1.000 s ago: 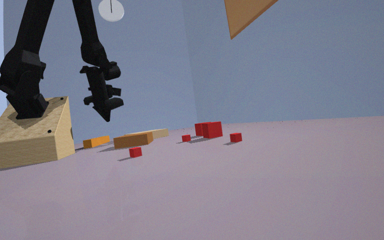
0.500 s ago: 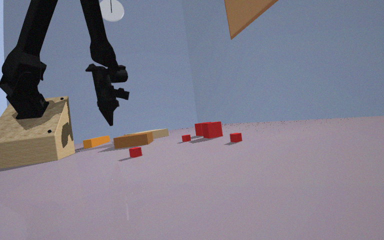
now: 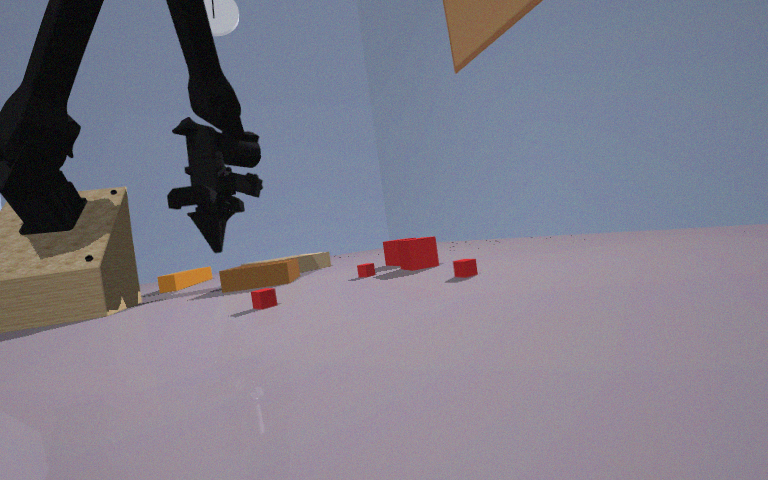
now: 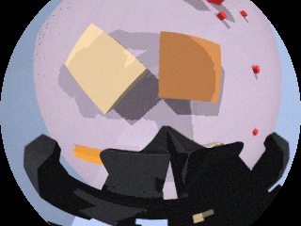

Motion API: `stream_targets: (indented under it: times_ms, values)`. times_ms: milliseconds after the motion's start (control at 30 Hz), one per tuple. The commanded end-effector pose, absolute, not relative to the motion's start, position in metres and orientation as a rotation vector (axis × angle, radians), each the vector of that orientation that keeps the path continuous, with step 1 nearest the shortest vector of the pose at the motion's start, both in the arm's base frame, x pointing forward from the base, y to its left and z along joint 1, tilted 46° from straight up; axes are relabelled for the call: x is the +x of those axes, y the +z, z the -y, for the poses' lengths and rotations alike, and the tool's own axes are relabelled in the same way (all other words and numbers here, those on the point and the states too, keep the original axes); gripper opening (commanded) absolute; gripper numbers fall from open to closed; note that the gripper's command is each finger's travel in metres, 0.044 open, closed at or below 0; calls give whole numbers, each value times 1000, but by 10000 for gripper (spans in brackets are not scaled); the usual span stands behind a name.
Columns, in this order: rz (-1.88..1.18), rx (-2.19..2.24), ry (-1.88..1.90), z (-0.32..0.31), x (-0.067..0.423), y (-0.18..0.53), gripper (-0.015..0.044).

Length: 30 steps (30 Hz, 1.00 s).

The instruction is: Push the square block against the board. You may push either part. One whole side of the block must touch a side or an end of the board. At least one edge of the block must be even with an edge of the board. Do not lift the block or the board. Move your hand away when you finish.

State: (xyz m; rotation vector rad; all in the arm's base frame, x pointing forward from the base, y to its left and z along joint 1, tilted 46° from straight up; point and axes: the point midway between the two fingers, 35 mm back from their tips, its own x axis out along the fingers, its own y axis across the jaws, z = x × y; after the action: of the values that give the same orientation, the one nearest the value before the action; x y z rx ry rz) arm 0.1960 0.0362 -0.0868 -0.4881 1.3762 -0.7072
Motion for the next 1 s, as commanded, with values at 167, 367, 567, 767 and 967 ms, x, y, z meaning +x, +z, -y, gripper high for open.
stream_targets:
  times_ms: [167, 367, 567, 767, 967]
  values:
    - [-1352, -458, -748, -18, 201, -100, 0]
    - [-1352, -475, -748, 6, 201, -120, 0]
    - [-1352, -475, -747, 6, 205, -120, 0]
    - [-1352, -474, -746, 6, 214, -119, 0]
    - [-1352, -473, -746, 6, 222, -118, 0]
